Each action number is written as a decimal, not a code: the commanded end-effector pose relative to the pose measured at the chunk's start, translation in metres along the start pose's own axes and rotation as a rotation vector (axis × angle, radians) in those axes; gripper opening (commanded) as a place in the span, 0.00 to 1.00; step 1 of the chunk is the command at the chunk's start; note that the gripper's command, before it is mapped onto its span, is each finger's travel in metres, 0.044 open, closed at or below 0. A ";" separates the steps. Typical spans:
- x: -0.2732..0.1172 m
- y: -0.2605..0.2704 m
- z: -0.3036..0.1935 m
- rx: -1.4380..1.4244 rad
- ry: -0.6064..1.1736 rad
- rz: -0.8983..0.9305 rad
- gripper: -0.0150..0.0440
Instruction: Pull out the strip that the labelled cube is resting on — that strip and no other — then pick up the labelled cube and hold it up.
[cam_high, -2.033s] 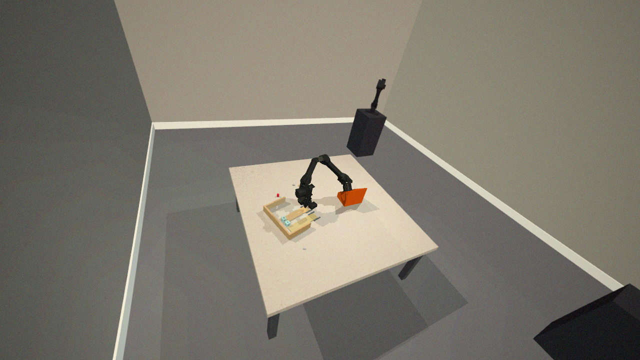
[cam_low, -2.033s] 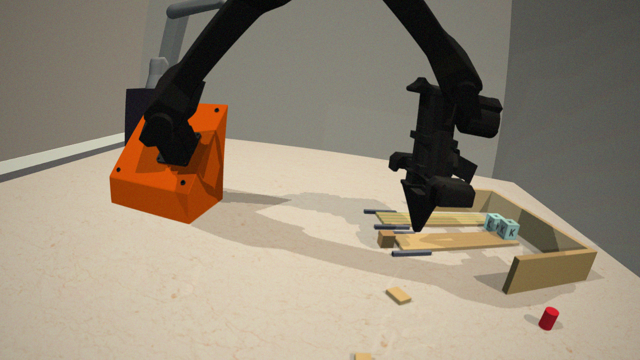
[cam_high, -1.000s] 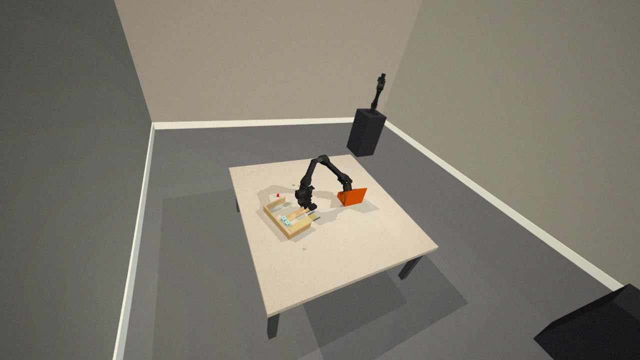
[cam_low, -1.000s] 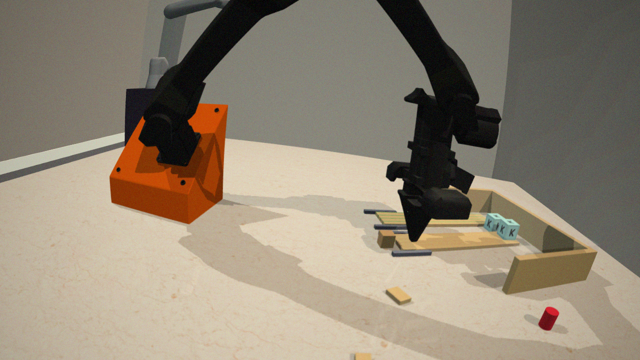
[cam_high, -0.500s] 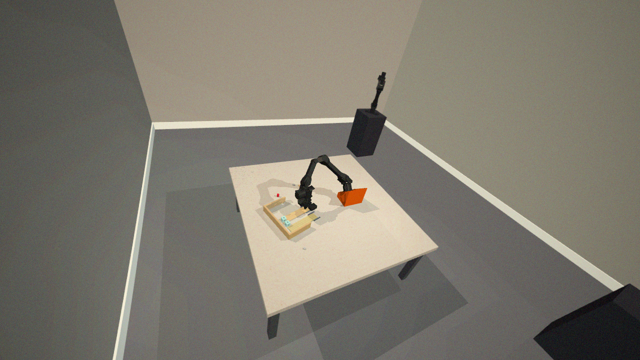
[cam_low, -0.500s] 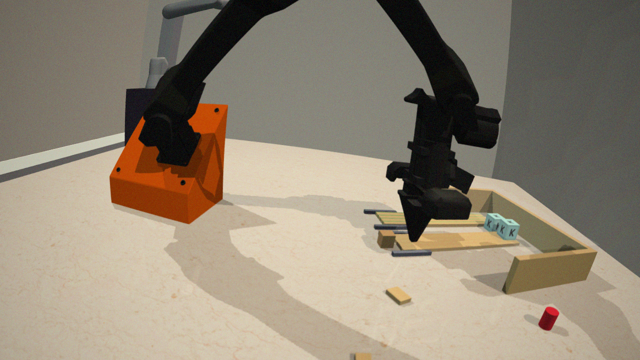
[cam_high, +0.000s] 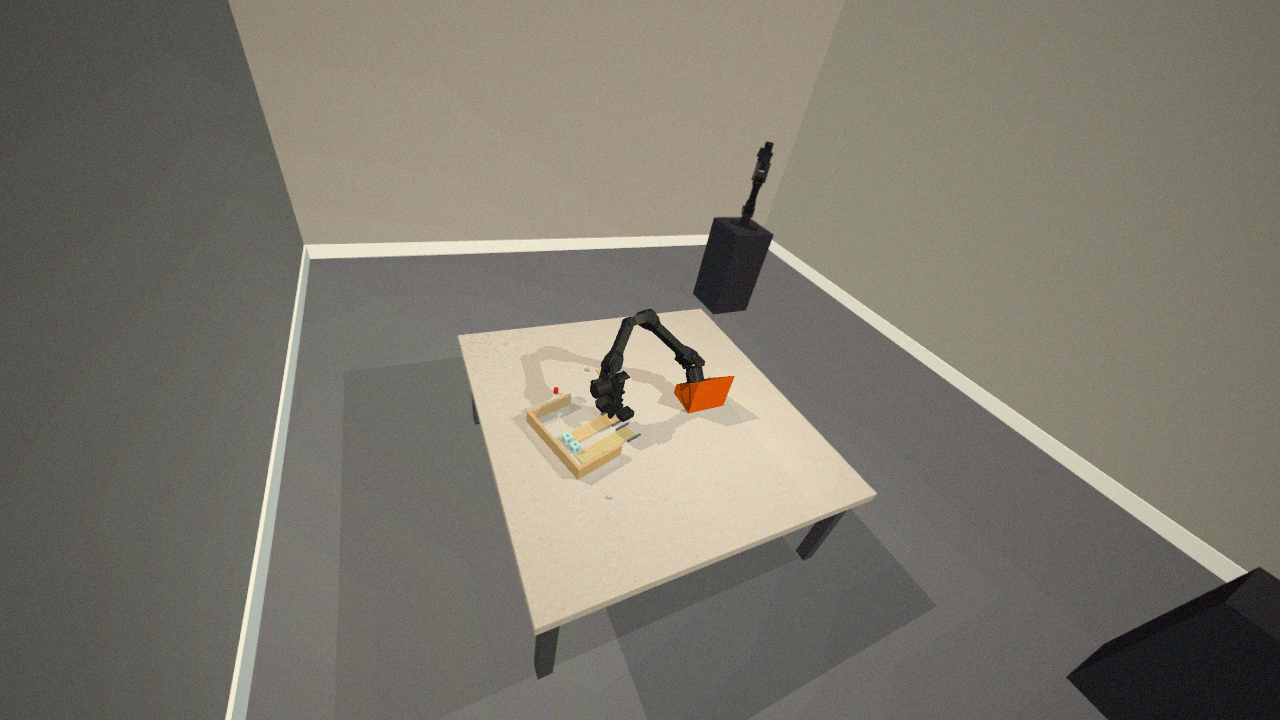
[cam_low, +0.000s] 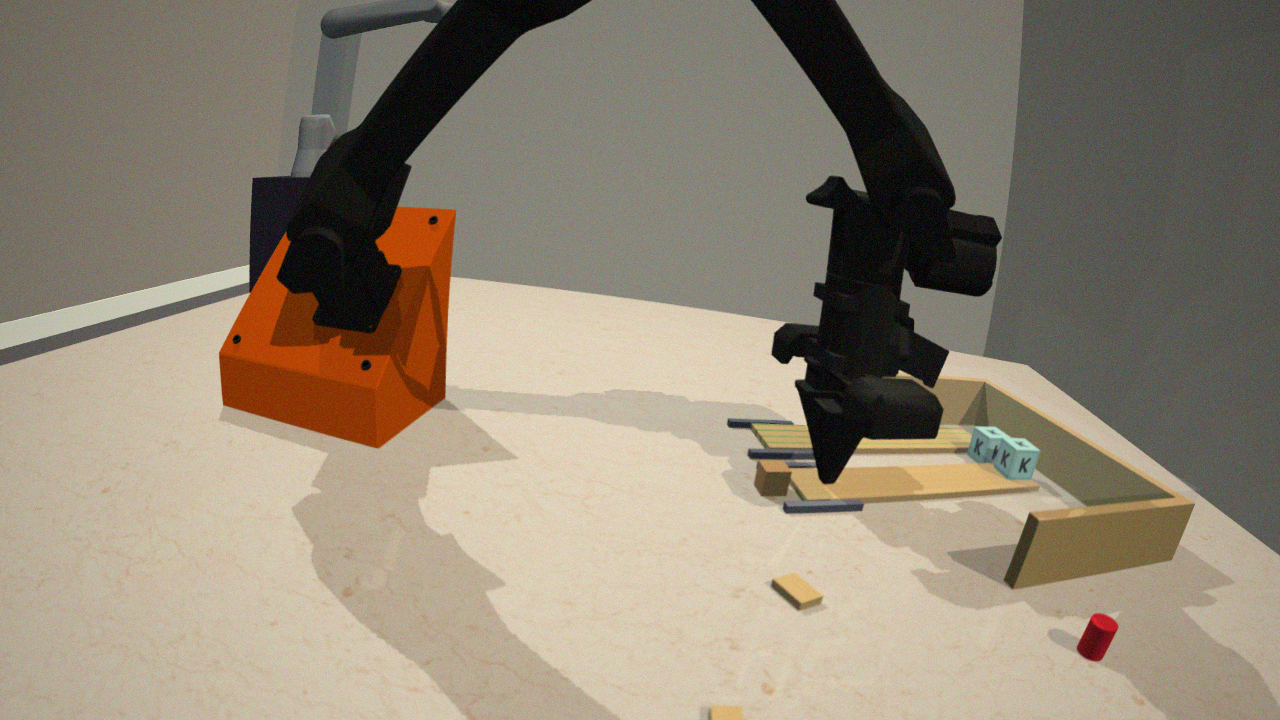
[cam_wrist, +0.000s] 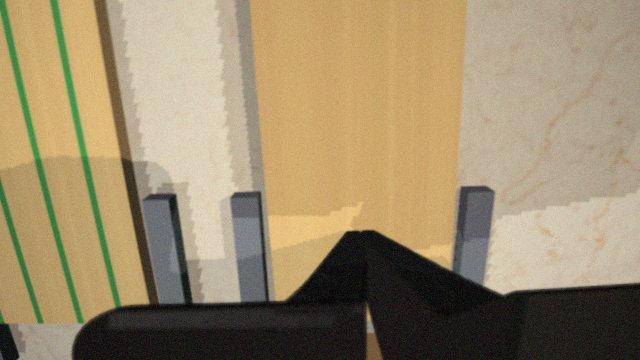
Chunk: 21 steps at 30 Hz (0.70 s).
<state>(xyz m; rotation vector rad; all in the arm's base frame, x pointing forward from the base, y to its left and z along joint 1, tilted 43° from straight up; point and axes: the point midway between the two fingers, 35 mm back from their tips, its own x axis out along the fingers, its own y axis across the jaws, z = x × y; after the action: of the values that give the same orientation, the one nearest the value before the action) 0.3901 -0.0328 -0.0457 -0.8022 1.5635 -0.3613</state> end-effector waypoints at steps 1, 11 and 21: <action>0.002 0.000 -0.008 -0.004 0.009 -0.002 0.25; 0.003 0.001 -0.023 -0.005 0.010 -0.002 0.25; 0.003 0.001 -0.038 -0.006 0.011 -0.002 0.25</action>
<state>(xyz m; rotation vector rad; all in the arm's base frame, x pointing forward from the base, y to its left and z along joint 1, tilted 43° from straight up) 0.3618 -0.0383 -0.0416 -0.8005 1.5593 -0.3619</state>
